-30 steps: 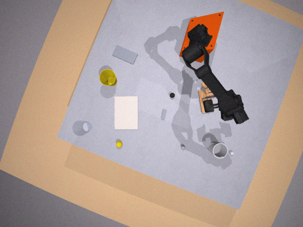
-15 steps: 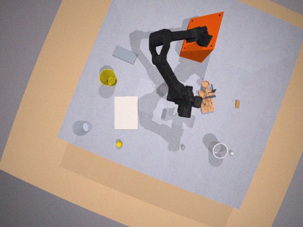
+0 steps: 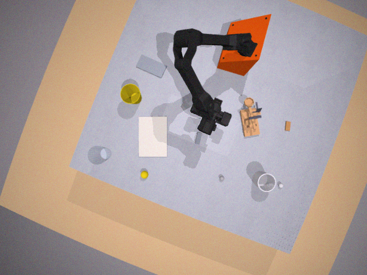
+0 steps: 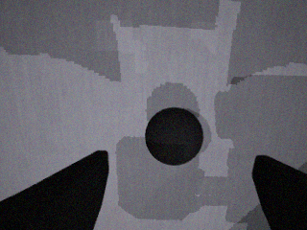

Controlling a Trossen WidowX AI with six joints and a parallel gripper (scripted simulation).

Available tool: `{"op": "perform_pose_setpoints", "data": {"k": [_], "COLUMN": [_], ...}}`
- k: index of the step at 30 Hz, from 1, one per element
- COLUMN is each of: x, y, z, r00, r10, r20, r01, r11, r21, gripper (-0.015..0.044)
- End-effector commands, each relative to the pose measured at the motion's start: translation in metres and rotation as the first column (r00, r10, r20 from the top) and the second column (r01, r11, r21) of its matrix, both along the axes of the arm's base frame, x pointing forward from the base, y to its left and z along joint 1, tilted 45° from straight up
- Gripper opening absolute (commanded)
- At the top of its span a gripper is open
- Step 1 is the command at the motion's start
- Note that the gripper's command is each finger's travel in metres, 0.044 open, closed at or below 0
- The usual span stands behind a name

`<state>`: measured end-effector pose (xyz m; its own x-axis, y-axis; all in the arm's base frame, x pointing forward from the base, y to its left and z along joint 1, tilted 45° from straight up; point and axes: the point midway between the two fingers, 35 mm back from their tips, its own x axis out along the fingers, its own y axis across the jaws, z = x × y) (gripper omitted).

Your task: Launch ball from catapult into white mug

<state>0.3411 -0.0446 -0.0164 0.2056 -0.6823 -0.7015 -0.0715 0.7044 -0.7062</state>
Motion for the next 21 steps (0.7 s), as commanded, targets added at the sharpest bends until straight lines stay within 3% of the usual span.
{"op": "perform_pose_setpoints", "data": {"k": [1, 21], "x": [-0.002, 0.004], "y": [-0.003, -0.026], "z": [-0.005, -0.028], "r00": [1.0, 1.0], "r10": [0.004, 0.004], "r20": [-0.012, -0.012], "r01": [-0.004, -0.004], "r11": [1.0, 1.0], "r21": [-0.003, -0.005], "gripper": [0.03, 0.03]}}
